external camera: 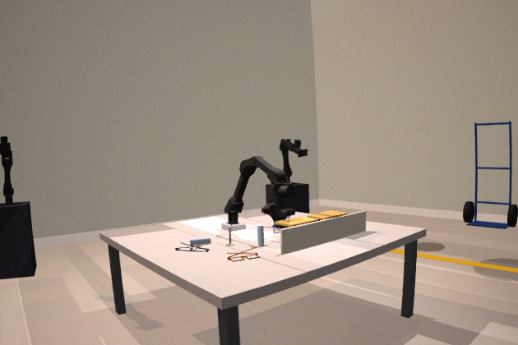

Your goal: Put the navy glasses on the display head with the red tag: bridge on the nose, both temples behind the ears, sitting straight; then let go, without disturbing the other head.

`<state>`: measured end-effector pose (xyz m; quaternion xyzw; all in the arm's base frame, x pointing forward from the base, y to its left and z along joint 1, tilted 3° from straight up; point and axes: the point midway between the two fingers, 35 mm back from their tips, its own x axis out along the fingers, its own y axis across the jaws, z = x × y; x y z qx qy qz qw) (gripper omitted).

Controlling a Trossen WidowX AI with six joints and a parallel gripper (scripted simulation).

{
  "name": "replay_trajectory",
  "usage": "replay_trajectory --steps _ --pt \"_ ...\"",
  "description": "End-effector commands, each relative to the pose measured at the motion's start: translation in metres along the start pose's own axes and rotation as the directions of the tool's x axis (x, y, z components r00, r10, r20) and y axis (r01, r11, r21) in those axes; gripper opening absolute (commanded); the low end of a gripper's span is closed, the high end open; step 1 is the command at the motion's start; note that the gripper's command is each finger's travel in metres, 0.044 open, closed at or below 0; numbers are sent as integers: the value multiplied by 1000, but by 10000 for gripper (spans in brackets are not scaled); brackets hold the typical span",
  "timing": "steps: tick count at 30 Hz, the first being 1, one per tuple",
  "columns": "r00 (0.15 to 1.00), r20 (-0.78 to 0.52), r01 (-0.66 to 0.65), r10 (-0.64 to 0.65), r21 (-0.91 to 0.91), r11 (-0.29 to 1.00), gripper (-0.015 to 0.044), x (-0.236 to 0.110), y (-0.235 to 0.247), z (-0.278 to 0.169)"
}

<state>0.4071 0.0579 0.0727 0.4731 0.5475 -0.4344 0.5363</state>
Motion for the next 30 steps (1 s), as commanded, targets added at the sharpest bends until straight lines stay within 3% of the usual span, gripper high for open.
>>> replay_trajectory --steps 1,7,30 --pt "1000 0 0 0 0 1000 107 0 0 0" --pt "1000 6 3 -3 1 1000 107 -32 -1 0" --pt "1000 6 8 -8 1 1000 107 -49 -58 0"
